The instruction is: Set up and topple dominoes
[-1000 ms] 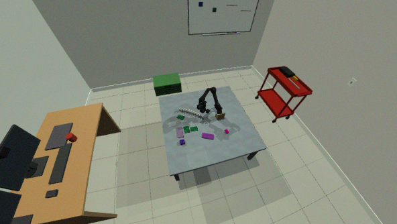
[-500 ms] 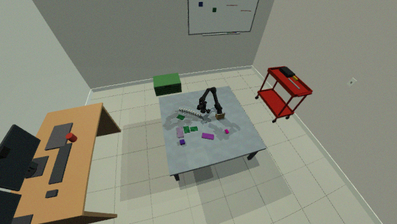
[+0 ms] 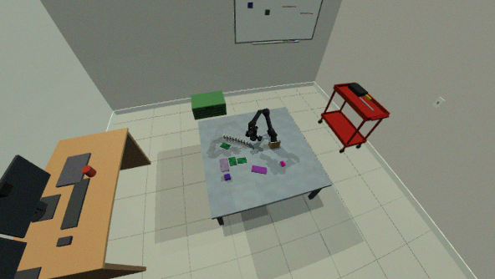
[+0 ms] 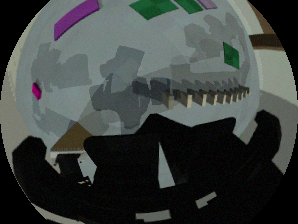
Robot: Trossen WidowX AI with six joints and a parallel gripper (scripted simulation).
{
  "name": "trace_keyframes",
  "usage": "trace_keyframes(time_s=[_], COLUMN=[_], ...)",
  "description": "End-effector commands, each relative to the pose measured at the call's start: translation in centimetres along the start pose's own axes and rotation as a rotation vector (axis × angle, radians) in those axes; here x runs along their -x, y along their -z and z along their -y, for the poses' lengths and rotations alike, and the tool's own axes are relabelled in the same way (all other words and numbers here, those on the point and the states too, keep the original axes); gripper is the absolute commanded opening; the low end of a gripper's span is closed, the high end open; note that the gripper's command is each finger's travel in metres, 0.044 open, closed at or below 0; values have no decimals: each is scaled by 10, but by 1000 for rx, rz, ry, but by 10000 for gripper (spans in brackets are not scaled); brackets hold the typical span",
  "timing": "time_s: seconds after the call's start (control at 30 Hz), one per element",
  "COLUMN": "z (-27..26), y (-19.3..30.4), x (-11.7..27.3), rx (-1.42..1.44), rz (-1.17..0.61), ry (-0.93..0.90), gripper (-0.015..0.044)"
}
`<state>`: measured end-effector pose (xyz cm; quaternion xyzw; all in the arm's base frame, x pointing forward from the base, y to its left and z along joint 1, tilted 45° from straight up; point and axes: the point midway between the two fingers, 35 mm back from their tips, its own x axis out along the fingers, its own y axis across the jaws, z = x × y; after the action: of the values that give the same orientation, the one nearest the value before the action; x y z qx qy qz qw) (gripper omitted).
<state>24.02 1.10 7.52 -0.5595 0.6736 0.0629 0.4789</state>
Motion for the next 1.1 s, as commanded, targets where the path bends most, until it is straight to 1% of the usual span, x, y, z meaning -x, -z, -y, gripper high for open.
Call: trace_keyframes(time_s=[0.0,0.43,0.5,0.6,0.67,1.07], z=[0,0,1,0,-1,11], y=[0,0,-1,-2,0,0], x=[0,0,-12,-59,-78,-80], rx=[3,3,-1,-3,2,3], rz=[-1,-1,1,2,-2,-2], ry=[4,4,-1,-1,5,6], gripper=[0,0,0,0,0,0])
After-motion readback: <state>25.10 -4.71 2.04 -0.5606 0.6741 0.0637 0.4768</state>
